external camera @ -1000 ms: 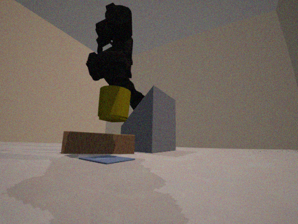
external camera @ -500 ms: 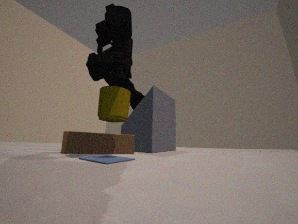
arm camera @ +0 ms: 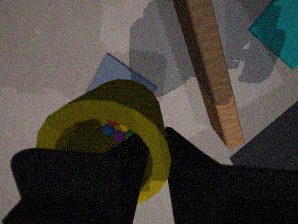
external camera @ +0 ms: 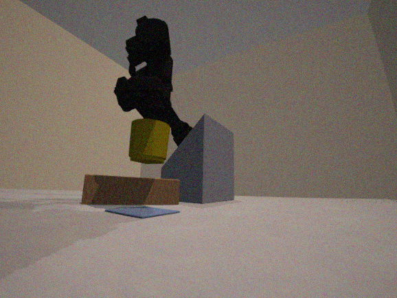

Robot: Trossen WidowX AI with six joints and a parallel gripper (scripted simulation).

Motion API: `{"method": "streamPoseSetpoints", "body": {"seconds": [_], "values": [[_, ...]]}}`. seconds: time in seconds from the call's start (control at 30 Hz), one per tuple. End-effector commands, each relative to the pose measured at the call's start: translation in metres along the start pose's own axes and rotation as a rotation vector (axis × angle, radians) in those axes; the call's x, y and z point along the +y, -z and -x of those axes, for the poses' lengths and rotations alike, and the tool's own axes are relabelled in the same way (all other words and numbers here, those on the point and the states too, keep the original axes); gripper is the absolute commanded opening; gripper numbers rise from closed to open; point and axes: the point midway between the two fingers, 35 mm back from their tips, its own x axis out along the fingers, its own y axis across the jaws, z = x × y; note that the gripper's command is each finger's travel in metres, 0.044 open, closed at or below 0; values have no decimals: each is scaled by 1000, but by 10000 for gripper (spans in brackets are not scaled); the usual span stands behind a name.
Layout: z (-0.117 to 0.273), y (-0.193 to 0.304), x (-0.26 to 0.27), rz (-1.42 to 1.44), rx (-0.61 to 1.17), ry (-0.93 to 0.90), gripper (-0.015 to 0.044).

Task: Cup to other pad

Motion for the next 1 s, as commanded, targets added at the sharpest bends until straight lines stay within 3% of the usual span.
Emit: {"method": "streamPoseSetpoints", "body": {"seconds": [0.0,0.97], "values": [[1,-4,-5,1,-4,-4,0],[2,-30,-53,2,-5,-1,0]]}}
